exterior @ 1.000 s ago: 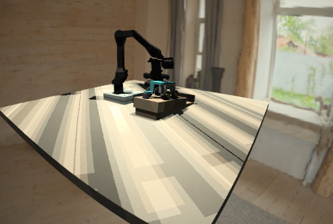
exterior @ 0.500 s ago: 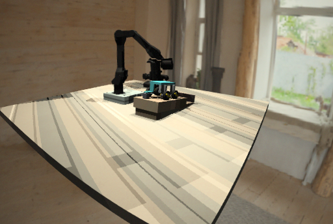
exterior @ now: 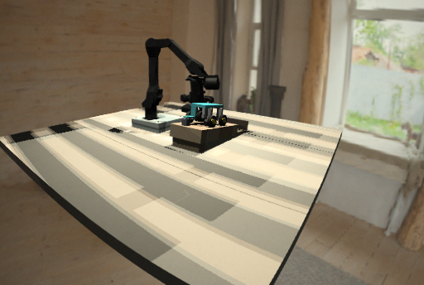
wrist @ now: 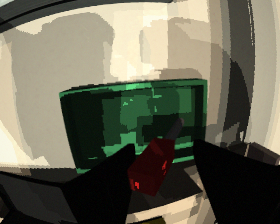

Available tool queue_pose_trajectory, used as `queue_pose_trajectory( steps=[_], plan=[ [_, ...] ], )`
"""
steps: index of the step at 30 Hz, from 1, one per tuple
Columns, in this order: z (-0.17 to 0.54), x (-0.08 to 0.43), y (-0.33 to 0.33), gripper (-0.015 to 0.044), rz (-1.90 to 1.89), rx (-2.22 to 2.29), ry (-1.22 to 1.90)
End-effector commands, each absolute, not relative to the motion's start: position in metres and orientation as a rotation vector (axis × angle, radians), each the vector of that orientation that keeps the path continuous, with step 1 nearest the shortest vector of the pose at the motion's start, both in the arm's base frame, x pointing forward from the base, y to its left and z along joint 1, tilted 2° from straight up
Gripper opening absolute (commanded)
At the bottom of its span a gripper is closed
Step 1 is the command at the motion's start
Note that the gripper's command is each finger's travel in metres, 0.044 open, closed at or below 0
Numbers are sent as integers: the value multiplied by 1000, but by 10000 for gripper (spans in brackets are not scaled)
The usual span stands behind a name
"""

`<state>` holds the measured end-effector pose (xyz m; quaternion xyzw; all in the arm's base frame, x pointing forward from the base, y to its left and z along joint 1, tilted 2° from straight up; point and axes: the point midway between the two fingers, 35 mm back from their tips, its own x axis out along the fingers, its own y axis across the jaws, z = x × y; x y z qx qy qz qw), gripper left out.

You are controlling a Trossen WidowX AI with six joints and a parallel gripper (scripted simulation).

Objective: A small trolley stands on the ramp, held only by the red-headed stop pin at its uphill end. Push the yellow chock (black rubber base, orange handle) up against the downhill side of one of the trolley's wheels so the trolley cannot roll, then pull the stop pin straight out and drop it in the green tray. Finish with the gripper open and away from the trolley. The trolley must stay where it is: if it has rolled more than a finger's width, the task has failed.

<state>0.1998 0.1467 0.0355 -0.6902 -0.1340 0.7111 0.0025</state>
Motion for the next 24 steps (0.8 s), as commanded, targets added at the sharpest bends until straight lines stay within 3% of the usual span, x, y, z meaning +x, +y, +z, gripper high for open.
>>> queue_pose_trajectory(
  steps=[1, 24],
  plan=[
    [34, 199, 145, 190, 2234, -2158, -427],
    [25, 203, 132, 190, 2235, -2159, -426]
  ],
)
